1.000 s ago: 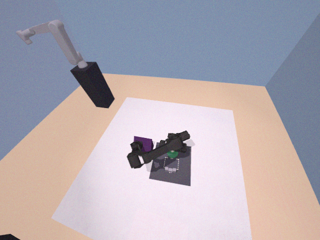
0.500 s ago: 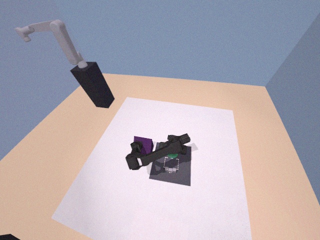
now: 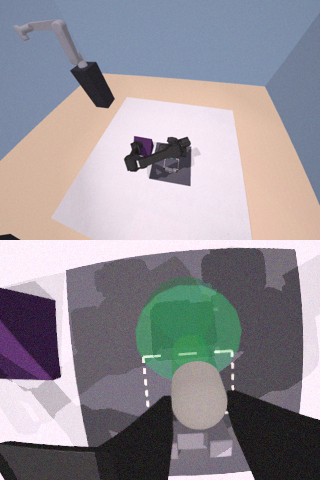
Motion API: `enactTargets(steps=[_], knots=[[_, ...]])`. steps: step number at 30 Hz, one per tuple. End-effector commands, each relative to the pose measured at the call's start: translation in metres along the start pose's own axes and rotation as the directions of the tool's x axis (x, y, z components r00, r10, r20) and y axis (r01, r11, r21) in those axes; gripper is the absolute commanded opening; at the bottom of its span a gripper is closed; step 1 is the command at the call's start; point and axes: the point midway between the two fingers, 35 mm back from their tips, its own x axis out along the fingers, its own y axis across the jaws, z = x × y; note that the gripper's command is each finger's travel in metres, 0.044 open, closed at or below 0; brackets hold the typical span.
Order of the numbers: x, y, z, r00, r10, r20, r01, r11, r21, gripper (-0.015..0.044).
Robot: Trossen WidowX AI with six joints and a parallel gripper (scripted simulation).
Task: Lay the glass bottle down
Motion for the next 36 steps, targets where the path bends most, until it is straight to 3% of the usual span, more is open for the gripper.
enactTargets(steps=[1, 36], knots=[[0.0, 0.0, -0.01, 1.0, -0.001, -0.009, 0.001, 1.0, 0.002, 0.0117], [0.006, 0.0, -0.053, 0.999, 0.003, 0.051, -0.002, 1.0, -0.019, 0.0117]])
